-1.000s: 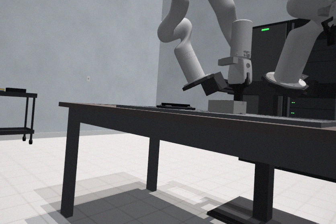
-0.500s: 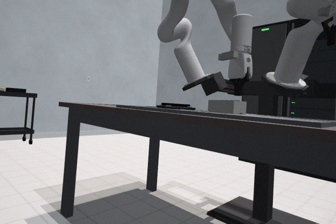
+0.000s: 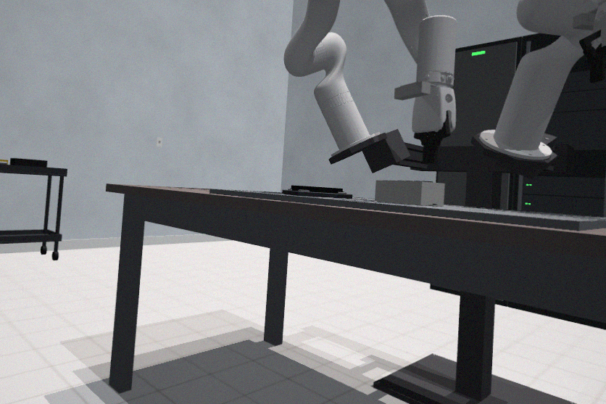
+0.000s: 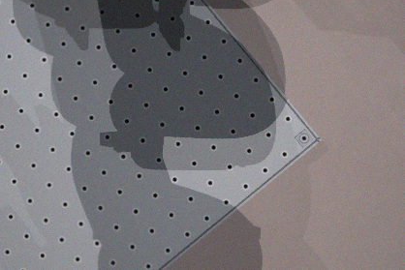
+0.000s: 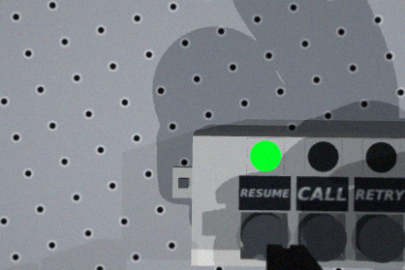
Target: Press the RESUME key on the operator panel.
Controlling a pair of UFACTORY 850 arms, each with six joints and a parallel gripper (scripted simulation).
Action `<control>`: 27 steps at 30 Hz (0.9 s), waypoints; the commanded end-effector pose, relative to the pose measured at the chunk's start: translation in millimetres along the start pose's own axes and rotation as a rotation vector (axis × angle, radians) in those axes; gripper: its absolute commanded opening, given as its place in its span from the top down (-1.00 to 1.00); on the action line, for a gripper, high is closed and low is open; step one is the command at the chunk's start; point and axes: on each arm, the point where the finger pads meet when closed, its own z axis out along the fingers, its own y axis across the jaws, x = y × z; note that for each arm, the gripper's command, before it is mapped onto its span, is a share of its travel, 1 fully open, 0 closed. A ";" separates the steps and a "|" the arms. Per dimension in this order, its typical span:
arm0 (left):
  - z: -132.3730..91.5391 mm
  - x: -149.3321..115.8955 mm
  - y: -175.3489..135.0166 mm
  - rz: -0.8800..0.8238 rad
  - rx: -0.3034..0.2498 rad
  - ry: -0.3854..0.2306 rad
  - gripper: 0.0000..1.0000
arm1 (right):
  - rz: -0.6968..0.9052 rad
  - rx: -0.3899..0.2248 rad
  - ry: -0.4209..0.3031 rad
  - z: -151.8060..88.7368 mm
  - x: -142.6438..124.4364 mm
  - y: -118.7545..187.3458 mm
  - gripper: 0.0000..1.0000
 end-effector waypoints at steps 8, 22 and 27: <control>-0.4 -0.8 0.0 0.000 0.000 -0.001 -1.00 | 0.000 0.002 0.000 -15.8 0.2 -0.9 1.00; -0.4 -0.8 0.0 0.000 0.000 -0.001 -1.00 | 0.000 0.002 0.000 -17.5 0.2 -0.9 1.00; -0.4 -0.8 0.0 0.000 0.000 -0.001 -1.00 | 0.000 0.002 0.000 -17.4 0.2 -0.8 1.00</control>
